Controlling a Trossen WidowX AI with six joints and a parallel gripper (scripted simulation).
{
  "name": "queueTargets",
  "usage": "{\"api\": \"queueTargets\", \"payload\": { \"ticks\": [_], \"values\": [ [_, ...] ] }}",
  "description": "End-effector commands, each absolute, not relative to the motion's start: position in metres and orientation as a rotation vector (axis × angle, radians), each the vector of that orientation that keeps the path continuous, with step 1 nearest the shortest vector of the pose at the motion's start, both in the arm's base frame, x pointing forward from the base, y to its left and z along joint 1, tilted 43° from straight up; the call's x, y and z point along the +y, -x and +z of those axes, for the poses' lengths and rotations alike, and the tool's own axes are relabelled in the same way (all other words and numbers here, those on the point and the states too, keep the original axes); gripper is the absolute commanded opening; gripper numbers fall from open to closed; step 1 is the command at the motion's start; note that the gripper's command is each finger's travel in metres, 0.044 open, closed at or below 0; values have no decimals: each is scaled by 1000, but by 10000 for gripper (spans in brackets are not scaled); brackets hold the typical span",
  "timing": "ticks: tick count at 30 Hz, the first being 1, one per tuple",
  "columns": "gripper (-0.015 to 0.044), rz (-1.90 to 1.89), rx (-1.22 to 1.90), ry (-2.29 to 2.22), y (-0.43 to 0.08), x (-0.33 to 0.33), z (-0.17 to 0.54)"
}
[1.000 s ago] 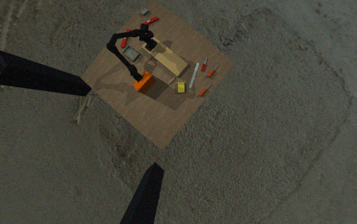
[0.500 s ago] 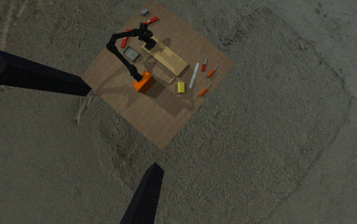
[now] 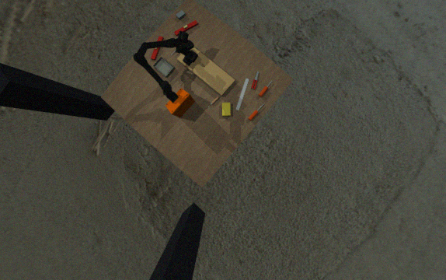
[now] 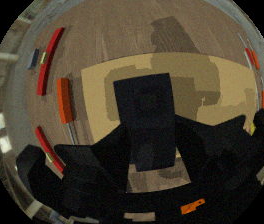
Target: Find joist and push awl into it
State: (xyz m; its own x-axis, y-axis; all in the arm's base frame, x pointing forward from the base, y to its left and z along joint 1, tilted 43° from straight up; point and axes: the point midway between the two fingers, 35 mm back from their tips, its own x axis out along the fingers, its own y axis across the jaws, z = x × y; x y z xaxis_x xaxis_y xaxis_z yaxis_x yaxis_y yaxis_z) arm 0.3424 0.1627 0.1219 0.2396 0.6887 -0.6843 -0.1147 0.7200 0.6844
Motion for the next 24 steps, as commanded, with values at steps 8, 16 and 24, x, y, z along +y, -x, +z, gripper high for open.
{"api": "queueTargets", "payload": {
  "ticks": [8,16,24],
  "values": [
    [0,585,1219,-570,-347,136,96],
    [0,584,1219,-569,-349,118,79],
    [0,583,1219,-569,-352,100,62]
  ]
}}
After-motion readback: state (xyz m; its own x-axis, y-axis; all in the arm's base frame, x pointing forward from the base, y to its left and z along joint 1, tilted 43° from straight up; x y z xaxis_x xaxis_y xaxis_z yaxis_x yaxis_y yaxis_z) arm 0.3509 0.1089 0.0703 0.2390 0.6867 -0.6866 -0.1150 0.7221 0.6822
